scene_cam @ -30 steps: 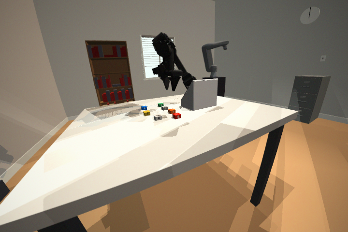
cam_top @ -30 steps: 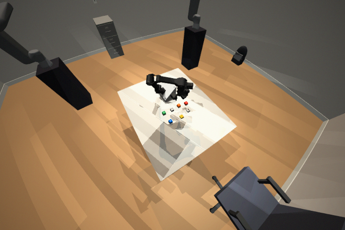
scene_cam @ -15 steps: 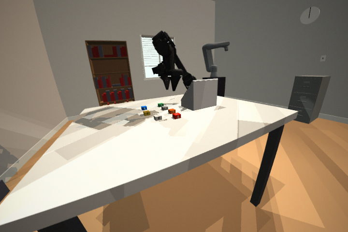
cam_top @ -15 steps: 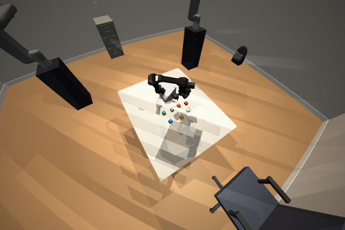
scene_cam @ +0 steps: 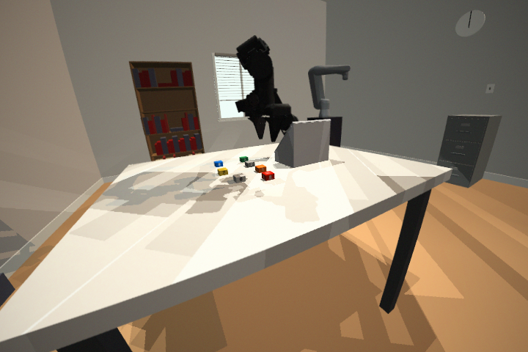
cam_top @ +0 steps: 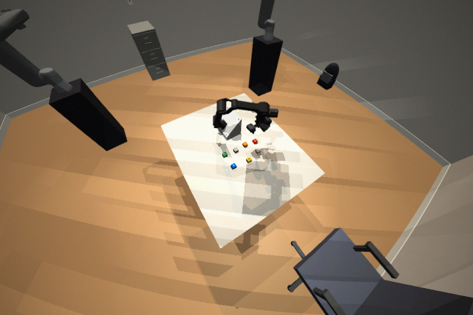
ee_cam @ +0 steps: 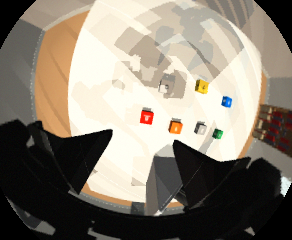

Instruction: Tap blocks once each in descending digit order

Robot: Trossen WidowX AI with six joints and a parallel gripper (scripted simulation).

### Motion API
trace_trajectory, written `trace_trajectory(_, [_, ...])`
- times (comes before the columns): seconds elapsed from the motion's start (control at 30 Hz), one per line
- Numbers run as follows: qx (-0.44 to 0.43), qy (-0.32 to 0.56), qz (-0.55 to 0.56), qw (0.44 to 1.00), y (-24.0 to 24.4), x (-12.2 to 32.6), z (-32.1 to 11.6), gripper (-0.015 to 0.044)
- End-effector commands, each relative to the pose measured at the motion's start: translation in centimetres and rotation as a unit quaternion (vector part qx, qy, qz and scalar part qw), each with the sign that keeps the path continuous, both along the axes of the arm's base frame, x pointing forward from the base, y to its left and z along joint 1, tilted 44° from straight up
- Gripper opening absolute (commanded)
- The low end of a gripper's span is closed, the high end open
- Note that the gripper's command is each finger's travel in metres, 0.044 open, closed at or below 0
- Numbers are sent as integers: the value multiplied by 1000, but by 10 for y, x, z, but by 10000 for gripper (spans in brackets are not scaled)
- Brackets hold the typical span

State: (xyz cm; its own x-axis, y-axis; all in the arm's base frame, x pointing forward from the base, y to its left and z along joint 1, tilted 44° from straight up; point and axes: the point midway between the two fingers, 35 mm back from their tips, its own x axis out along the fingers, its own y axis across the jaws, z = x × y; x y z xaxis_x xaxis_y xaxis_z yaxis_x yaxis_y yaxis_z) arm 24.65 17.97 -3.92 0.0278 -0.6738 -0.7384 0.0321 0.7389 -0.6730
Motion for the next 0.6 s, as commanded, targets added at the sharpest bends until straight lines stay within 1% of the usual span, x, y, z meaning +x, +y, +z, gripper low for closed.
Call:
trace_trajectory(0.0, [0, 1, -3, 1000, 2, -1, -3, 400])
trace_trajectory(0.43, [0, 1, -3, 1000, 1, 2, -2, 400])
trace_trajectory(0.5, [1, 1, -2, 1000, -6, 22, 7, 400])
trace_trajectory(0.57, [1, 0, -2, 1000, -21, 54, 22, 400])
